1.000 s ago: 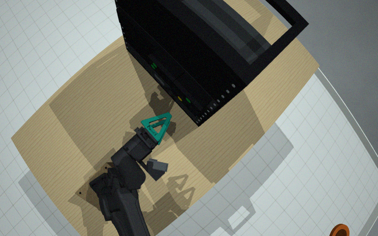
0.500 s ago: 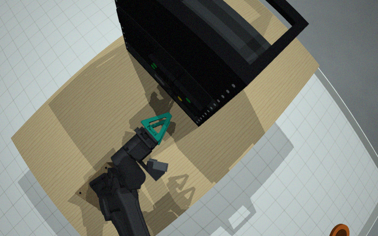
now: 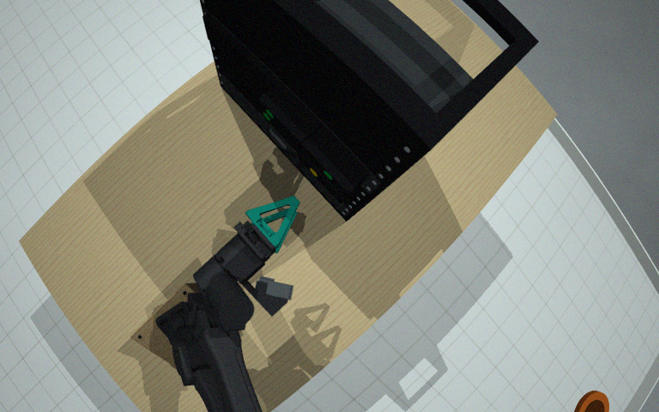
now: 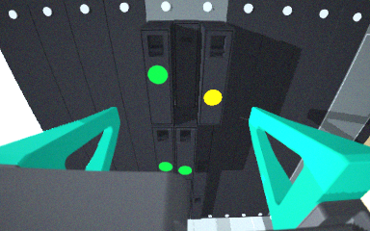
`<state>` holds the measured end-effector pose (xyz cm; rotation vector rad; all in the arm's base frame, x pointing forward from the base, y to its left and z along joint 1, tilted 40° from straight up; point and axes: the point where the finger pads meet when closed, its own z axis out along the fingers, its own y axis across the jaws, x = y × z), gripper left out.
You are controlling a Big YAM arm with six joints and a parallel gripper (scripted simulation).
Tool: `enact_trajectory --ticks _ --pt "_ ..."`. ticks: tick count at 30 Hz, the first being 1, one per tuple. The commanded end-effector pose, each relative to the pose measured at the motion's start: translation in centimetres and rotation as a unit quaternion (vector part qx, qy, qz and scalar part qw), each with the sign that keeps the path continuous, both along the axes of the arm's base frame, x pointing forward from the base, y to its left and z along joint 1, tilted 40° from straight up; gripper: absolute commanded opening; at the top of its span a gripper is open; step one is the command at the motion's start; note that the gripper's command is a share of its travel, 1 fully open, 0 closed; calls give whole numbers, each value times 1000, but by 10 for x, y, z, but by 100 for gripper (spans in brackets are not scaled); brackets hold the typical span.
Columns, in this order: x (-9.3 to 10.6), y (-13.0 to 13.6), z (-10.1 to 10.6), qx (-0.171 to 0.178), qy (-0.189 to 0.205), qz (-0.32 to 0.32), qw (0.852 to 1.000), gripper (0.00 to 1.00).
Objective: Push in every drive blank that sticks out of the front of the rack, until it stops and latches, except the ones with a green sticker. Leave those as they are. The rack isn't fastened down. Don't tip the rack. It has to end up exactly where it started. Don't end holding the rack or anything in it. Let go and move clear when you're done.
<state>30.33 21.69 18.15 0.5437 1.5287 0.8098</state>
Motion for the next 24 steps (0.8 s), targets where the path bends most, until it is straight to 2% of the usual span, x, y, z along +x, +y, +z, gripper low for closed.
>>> enact_trajectory --ticks 1,2,24 --pt "2 5 3 8 0 2 1000 100" --pt "2 5 3 8 0 2 1000 0" --pt "2 5 3 8 0 2 1000 0"
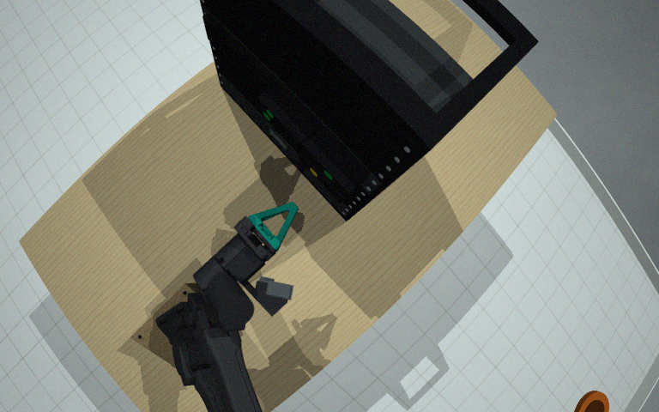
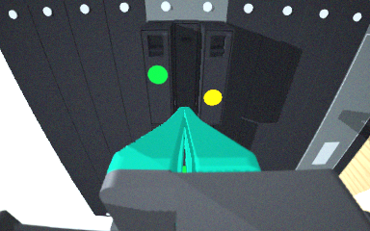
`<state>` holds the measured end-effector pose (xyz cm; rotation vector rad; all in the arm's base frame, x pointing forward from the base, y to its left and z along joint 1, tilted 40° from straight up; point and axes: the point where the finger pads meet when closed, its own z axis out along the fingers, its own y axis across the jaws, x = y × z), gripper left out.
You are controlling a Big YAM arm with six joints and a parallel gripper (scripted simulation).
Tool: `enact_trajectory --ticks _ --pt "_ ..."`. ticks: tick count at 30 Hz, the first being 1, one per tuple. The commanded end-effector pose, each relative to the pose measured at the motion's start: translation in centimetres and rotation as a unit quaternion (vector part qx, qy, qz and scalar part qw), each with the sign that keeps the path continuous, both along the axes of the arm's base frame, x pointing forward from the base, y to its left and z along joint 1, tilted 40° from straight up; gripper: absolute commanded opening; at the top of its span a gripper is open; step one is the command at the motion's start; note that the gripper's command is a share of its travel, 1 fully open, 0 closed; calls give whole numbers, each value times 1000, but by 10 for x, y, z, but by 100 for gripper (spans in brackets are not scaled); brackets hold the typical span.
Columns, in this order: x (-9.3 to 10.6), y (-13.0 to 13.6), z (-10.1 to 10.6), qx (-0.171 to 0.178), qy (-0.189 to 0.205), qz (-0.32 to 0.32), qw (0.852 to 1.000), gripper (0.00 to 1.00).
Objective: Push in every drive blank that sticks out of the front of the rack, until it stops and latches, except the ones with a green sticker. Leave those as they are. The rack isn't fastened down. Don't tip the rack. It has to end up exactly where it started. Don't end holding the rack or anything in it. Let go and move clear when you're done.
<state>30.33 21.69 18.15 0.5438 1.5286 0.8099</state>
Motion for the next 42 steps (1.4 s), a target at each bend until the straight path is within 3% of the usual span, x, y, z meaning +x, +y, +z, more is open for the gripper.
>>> enact_trajectory --ticks 1,11,21,22,23,28,34,36,38,42 --pt "2 5 3 8 0 2 1000 0" --pt "2 5 3 8 0 2 1000 0" --pt "-1 -17 -29 5 -1 -3 1000 0" --pt "6 -1 -15 23 -14 2 1000 0" --pt "11 -4 -14 24 -15 -4 1000 0" --pt "25 -2 -14 24 -16 -4 1000 0" --pt "71 4 -20 13 -6 -4 1000 0" --pt "73 4 -20 13 -6 -4 1000 0" --pt "55 3 -35 0 9 9 1000 0" --pt "67 1 -22 12 -4 -3 1000 0"
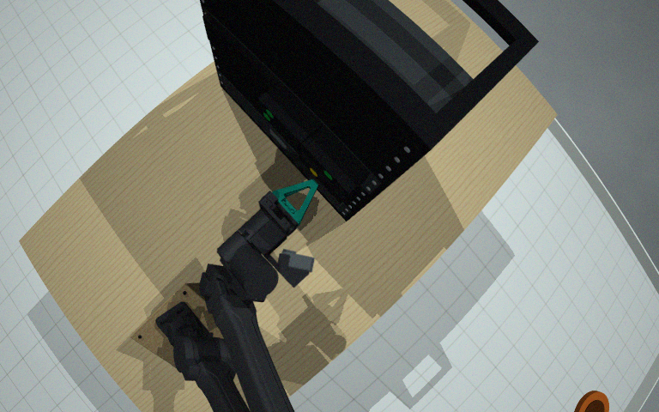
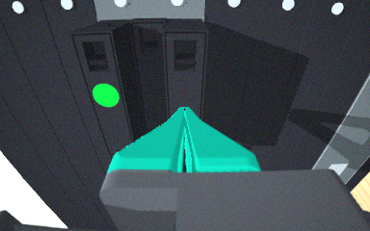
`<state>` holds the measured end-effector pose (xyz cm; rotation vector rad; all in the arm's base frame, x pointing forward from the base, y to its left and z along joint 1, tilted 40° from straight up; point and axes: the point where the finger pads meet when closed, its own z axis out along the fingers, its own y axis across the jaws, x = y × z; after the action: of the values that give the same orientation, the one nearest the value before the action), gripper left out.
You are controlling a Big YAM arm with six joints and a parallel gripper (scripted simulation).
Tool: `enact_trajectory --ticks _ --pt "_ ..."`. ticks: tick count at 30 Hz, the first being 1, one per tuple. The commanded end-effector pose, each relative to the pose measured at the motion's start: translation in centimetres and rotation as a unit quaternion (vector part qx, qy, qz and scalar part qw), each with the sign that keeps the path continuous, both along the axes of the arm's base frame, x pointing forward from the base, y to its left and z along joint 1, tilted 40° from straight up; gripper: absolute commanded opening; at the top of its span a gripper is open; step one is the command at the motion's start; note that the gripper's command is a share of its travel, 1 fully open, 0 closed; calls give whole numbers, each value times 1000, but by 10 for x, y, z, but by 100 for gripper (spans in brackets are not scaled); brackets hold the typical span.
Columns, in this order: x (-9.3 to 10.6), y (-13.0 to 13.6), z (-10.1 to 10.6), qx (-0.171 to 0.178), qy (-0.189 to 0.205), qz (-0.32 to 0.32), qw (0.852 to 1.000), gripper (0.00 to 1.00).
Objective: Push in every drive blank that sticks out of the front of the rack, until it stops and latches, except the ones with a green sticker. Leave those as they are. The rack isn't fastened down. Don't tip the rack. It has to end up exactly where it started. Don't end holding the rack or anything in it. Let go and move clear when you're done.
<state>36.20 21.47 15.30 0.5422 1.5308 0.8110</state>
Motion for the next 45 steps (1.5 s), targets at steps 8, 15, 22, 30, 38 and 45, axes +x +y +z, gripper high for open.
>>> enact_trajectory --ticks 8,15,22,30,38,45 --pt "7 2 5 11 -3 -4 1000 0" --pt "8 2 10 13 -6 -3 1000 0" --pt "7 2 11 15 -7 -3 1000 0" --pt "7 2 11 15 -7 -3 1000 0" --pt "15 2 5 10 -3 -6 1000 0" --pt "36 8 10 13 -6 -6 1000 0"
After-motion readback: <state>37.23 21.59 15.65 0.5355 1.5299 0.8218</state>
